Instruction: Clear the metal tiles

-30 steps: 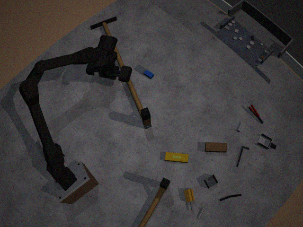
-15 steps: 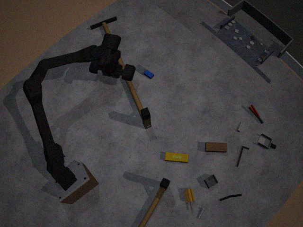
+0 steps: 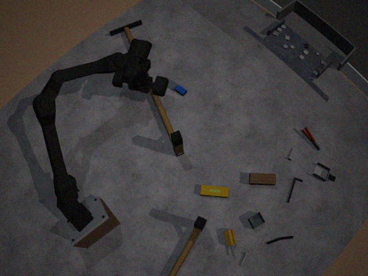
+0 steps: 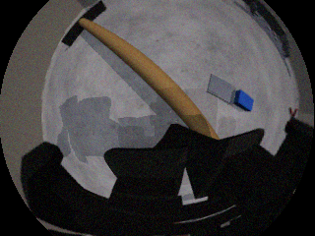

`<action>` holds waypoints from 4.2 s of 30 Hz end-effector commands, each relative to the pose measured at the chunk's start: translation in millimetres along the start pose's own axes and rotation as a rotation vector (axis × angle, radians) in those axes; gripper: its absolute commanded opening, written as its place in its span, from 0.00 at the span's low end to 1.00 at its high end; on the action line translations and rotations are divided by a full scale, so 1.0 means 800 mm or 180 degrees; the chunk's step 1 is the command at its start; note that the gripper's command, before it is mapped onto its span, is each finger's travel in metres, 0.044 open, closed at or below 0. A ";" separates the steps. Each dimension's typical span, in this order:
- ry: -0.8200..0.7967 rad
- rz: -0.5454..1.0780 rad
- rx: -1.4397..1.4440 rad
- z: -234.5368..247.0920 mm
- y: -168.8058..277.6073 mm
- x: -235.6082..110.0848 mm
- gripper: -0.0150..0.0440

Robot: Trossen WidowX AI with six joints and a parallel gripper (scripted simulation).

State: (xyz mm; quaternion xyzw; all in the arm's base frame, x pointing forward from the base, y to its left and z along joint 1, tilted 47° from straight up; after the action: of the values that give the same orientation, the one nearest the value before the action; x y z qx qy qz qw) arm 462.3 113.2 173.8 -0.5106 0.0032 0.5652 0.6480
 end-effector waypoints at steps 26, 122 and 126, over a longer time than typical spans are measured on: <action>-0.0006 -0.0012 -0.0021 -0.031 -0.019 0.004 0.25; 0.0015 0.0008 0.0020 -0.030 -0.051 -0.156 0.25; 0.0019 0.0013 0.0029 -0.031 -0.050 -0.146 0.25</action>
State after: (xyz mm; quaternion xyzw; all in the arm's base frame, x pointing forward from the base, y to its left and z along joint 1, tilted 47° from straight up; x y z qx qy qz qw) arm 462.1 14.3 261.3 -0.5107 0.0040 0.5650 0.6480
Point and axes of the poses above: the point midway between the two fingers, 35 mm back from their tips, its own x axis out along the fingers, its own z axis across the jaws, y = z × x, the point moved 1 cm from there along -x, back along the fingers, and after that the axes turned 10 degrees about -x, right-handed, at the moved point
